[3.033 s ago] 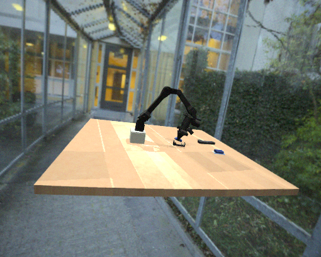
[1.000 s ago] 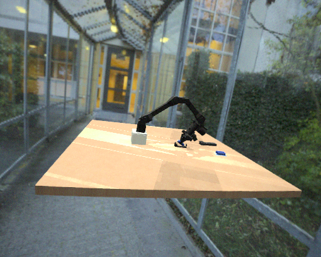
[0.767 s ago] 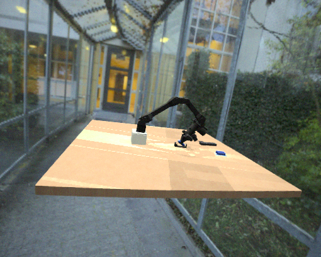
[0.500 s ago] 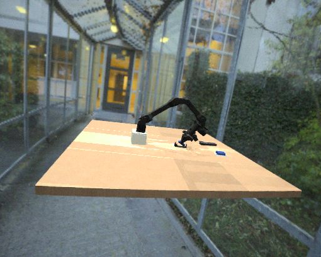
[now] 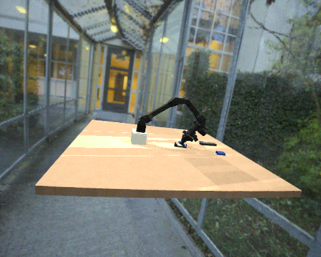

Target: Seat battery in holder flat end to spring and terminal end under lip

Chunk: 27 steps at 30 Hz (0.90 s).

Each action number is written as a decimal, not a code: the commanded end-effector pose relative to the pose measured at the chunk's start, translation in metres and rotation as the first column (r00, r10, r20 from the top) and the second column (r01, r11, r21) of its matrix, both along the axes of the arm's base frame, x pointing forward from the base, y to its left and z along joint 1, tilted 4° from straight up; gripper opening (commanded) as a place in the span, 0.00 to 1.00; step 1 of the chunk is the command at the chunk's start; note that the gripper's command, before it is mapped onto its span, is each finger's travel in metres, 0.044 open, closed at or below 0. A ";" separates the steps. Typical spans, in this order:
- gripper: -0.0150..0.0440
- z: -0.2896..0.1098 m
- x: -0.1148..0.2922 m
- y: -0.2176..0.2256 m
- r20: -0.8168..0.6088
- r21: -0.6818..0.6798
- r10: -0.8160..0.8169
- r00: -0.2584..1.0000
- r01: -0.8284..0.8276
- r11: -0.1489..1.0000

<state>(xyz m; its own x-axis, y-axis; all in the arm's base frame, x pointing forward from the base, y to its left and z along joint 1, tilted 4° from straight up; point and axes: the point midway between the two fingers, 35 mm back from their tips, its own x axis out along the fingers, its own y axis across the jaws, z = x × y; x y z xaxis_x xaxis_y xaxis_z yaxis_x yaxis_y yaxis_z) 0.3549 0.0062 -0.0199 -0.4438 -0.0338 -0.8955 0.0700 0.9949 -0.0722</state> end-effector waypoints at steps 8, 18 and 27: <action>0.37 -0.003 0.002 0.000 0.057 -0.007 0.011 0.998 -0.011 1.000; 0.37 -0.005 0.001 0.000 0.099 -0.011 0.015 0.995 -0.014 1.000; 0.37 -0.006 0.001 0.000 0.137 -0.014 0.017 0.990 -0.016 1.000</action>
